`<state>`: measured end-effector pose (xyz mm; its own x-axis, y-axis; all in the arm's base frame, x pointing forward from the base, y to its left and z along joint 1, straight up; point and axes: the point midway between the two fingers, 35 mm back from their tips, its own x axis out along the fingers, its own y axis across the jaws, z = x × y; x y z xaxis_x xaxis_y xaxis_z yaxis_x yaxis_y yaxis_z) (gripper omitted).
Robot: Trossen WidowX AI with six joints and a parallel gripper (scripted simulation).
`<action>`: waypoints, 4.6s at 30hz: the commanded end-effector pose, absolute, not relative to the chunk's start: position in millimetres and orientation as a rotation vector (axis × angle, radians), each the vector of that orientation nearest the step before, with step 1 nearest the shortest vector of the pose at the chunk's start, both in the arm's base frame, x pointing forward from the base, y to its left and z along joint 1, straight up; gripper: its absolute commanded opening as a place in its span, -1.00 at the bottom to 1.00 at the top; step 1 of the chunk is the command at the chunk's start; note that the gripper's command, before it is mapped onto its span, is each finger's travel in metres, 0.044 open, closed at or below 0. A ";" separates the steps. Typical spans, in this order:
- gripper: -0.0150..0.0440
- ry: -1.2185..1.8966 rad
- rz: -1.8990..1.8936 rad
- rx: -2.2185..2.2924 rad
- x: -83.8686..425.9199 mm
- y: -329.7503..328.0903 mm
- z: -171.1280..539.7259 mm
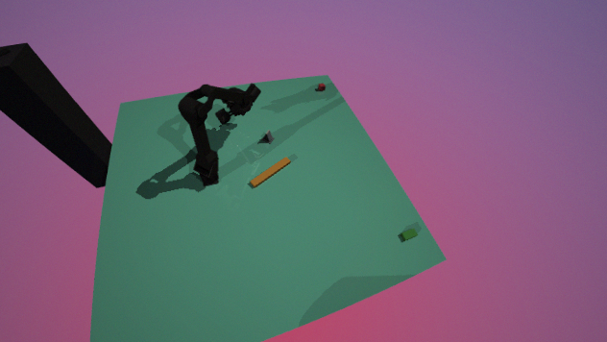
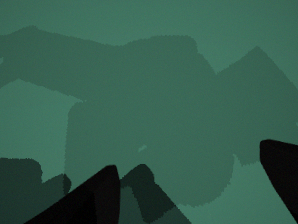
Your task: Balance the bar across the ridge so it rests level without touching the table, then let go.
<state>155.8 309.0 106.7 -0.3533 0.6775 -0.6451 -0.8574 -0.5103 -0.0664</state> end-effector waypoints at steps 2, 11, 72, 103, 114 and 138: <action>0.58 0.473 1.868 -0.766 180.5 293.5 104.1; 0.58 0.698 1.632 -0.739 225.2 254.3 100.4; 0.58 1.518 0.331 -0.344 297.2 -27.7 73.4; 0.58 1.518 0.331 -0.344 297.8 -27.8 47.6; 0.00 1.516 0.338 -0.345 297.8 -27.1 48.0; -0.49 1.516 0.335 -0.345 302.0 -27.8 89.0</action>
<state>301.3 -27.3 81.8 0.0245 0.0026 -0.9997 -0.4232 0.9060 -0.0080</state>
